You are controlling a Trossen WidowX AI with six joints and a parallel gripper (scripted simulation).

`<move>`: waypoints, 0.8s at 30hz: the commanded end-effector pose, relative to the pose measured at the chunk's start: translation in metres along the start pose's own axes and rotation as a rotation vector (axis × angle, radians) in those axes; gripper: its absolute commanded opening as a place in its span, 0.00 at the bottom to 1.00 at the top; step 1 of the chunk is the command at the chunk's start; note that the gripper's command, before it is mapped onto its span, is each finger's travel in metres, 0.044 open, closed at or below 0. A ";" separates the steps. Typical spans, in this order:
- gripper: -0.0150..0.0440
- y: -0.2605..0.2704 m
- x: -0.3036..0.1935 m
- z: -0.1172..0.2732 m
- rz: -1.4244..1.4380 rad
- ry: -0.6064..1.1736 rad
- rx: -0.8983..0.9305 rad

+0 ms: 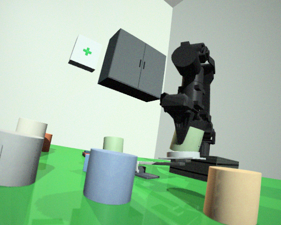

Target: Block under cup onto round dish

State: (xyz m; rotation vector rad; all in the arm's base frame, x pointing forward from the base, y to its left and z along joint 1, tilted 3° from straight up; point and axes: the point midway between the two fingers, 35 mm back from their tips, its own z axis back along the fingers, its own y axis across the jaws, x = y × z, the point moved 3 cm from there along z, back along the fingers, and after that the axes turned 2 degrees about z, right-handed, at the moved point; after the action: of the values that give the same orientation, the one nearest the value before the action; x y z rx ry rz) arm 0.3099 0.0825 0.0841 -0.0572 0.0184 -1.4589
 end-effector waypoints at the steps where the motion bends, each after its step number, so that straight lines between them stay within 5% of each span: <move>1: 0.25 0.005 -0.005 0.012 0.003 0.018 0.028; 24: 0.25 0.002 -0.004 0.042 0.003 0.018 0.028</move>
State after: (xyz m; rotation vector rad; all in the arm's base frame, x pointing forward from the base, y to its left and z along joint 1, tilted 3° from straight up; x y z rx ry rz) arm 0.3111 0.0865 0.1164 -0.0423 0.0199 -1.4516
